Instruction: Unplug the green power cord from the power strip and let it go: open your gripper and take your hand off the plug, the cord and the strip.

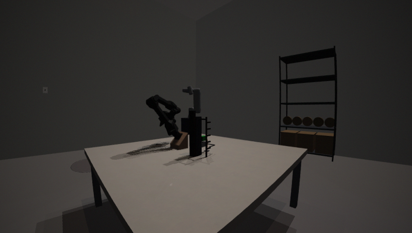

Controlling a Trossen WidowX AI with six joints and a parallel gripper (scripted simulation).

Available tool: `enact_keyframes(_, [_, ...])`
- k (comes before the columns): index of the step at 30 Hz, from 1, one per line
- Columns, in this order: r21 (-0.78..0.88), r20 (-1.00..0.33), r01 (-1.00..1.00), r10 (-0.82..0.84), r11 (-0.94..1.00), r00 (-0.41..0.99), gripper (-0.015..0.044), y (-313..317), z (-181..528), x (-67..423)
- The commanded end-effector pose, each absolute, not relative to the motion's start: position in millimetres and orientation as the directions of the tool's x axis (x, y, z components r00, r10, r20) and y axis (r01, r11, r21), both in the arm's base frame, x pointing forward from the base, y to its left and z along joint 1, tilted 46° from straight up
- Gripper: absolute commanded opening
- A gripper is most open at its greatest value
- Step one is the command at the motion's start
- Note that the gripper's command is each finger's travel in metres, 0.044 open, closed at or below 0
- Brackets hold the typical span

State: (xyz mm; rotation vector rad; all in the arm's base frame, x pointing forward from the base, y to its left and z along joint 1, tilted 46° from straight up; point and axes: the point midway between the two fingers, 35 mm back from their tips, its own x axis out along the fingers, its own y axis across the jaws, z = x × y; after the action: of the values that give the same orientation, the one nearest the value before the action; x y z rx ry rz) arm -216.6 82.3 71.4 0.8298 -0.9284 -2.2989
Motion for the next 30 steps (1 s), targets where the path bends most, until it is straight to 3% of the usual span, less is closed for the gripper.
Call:
enact_keyframes(1, [0.742,-0.348,0.224,-0.649,-0.632,-0.676,0.0374,84.2,70.4,-215.6])
enact_keyframes(9, [0.708,-0.618,-0.153,-0.501,-0.689,-0.606,0.0164,161.8,28.4,-147.2])
enact_keyframes(20, [0.539,-0.841,-0.643,-0.394,-0.544,-0.371,0.0160,215.0,-10.9,9.7])
enact_keyframes(30, [0.323,-0.848,-0.903,-0.510,-0.282,-0.144,0.0160,180.1,-19.8,157.6])
